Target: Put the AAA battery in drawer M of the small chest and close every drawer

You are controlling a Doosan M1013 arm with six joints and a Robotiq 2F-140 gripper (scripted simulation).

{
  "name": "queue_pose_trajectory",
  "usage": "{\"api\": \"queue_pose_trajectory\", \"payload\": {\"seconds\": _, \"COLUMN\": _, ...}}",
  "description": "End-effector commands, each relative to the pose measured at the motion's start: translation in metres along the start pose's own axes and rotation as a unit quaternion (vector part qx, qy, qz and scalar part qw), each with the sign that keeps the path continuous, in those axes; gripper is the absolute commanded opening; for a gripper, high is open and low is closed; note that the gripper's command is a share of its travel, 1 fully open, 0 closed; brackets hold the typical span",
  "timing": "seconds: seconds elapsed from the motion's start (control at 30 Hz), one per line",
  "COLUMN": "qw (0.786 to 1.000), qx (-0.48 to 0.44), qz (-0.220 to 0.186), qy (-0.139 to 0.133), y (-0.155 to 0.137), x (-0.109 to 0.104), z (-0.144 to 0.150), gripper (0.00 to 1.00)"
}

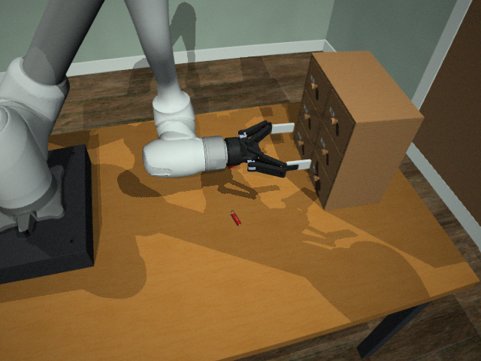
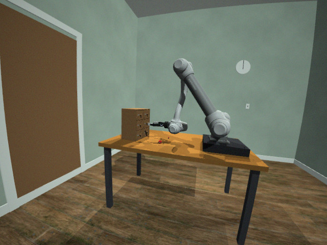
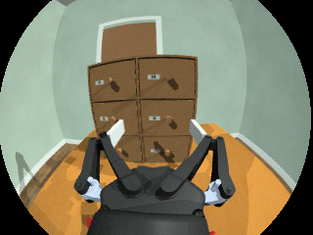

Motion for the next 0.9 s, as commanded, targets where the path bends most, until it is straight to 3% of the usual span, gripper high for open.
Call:
{"api": "queue_pose_trajectory", "payload": {"seconds": 0.0, "qw": 1.000, "qx": 0.000, "qz": 0.000, "qy": 0.000, "y": 0.0001, "x": 0.0000, "z": 0.0000, "gripper": 1.00}}
{"api": "queue_pose_trajectory", "payload": {"seconds": 0.47, "qw": 1.000, "qx": 0.000, "qz": -0.007, "qy": 0.001, "y": 0.0020, "x": -0.0008, "z": 0.0003, "gripper": 1.00}}
{"api": "queue_pose_trajectory", "payload": {"seconds": 0.87, "qw": 0.999, "qx": 0.000, "qz": -0.038, "qy": 0.006, "y": 0.0097, "x": -0.0047, "z": 0.0015, "gripper": 1.00}}
Point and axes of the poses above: the point where the finger pads meet when closed, its own x axis out along the fingers, its own z axis across the jaws, y = z × x, the point moved 6 cm from there along -x, back along the fingers, and after that the axes turned 9 degrees about -x, right-handed, at the moved point
